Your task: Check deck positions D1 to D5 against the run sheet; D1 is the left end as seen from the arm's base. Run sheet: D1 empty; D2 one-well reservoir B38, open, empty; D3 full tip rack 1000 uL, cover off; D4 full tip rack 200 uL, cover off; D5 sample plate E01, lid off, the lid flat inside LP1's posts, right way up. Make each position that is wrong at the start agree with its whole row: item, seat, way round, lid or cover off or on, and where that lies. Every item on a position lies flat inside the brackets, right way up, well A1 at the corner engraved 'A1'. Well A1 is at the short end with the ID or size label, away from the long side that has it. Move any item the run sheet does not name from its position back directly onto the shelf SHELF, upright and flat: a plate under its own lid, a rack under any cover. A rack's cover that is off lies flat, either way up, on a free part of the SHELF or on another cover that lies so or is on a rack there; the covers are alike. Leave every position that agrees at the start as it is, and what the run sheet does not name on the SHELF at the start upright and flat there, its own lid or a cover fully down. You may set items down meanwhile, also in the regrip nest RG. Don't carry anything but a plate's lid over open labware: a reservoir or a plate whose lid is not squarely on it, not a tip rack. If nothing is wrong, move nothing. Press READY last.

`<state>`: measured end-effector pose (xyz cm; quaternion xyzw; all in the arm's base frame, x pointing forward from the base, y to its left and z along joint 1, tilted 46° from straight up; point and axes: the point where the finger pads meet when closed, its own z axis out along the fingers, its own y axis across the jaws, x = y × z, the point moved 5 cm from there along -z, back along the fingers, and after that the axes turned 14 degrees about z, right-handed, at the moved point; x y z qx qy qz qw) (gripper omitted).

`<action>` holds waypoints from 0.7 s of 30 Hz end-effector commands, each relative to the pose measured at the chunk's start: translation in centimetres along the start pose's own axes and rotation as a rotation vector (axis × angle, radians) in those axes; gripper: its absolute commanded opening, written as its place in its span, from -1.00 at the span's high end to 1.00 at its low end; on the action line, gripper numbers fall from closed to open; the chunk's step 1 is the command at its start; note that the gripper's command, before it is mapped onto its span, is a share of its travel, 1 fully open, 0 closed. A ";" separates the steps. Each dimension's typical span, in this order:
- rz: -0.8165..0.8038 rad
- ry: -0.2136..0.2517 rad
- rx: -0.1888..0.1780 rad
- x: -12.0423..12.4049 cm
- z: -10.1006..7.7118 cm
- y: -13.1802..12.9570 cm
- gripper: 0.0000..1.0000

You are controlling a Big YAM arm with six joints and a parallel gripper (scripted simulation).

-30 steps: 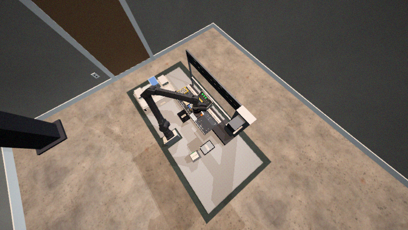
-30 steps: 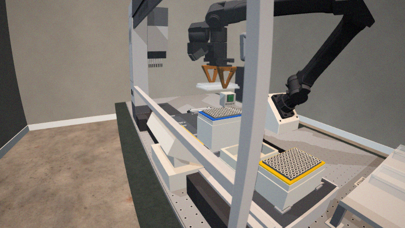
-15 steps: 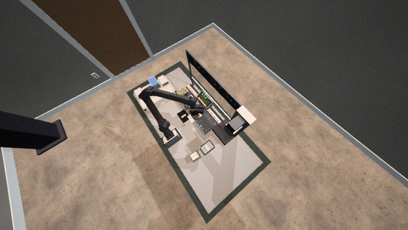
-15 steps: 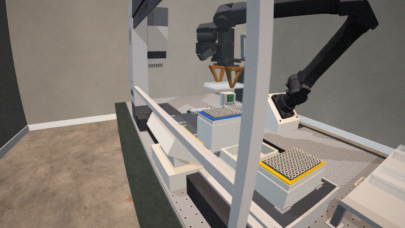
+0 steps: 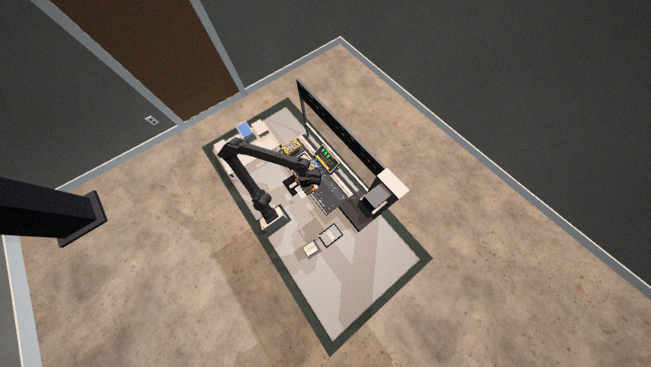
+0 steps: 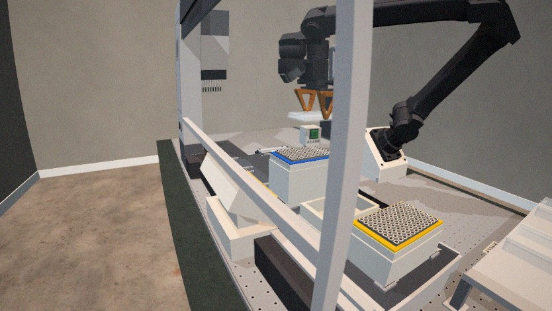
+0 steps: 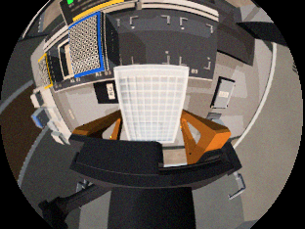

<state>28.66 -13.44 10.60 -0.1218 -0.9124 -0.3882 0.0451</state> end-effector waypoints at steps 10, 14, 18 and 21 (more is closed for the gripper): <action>-0.018 -0.034 0.007 2.4 -1.5 -0.3 1.00; -0.018 -0.033 0.007 3.3 -1.4 -0.5 1.00; -0.018 -0.033 0.007 4.1 -1.4 -0.7 1.00; -0.018 -0.032 0.007 4.6 -1.4 -0.9 1.00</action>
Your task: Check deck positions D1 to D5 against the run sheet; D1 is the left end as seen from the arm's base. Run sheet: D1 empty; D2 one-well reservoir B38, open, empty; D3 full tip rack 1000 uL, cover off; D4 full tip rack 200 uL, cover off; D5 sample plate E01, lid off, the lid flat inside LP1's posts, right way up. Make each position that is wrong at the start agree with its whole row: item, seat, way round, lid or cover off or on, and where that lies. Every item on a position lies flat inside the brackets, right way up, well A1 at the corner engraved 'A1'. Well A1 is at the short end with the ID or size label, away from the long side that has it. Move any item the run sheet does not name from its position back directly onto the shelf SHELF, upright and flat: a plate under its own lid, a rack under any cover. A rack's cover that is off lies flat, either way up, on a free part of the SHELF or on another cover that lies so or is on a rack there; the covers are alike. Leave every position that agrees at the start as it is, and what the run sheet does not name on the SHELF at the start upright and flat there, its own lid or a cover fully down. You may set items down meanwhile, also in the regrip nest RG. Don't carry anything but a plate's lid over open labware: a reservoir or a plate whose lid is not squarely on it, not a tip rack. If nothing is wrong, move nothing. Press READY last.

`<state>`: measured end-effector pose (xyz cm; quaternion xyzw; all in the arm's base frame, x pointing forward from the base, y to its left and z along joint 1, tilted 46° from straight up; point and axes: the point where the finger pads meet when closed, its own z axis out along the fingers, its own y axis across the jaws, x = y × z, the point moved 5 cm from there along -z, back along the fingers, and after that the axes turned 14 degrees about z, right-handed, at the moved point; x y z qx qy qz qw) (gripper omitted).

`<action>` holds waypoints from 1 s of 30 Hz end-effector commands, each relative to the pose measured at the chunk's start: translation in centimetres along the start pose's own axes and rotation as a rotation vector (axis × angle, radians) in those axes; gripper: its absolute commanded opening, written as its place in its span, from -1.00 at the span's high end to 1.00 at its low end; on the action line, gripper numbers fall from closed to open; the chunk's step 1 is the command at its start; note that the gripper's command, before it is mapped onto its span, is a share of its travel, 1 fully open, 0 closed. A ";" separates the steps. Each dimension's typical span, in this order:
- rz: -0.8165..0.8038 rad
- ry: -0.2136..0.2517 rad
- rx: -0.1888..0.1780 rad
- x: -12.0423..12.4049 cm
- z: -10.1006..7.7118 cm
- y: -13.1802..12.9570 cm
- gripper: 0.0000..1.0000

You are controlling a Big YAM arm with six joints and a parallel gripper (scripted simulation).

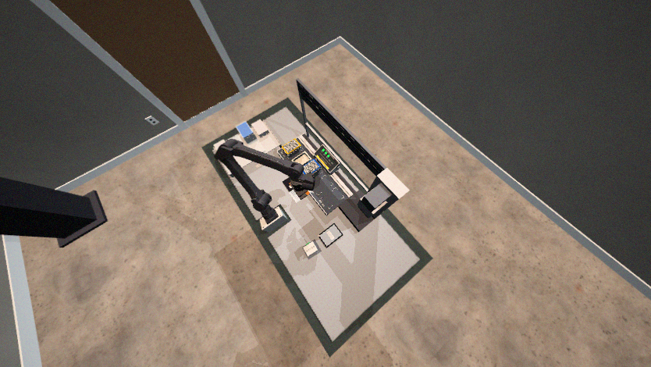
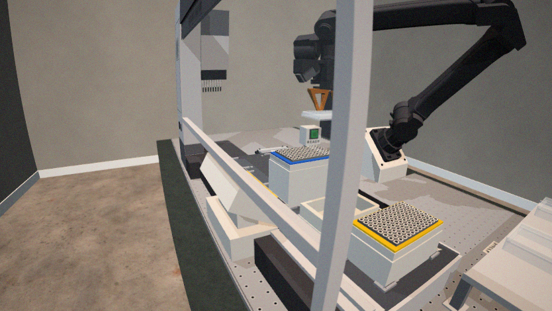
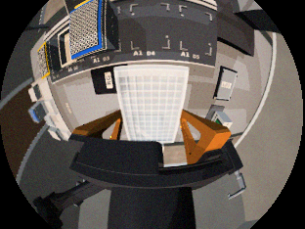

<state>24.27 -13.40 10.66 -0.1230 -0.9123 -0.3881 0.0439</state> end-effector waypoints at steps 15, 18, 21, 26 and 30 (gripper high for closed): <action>-0.032 -0.031 0.015 0.3 -1.5 0.4 1.00; -0.032 -0.031 0.015 0.3 -1.5 0.4 1.00; -0.032 -0.031 0.015 0.3 -1.5 0.4 1.00; -0.032 -0.031 0.015 0.3 -1.5 0.4 1.00; -0.032 -0.031 0.015 0.3 -1.5 0.4 1.00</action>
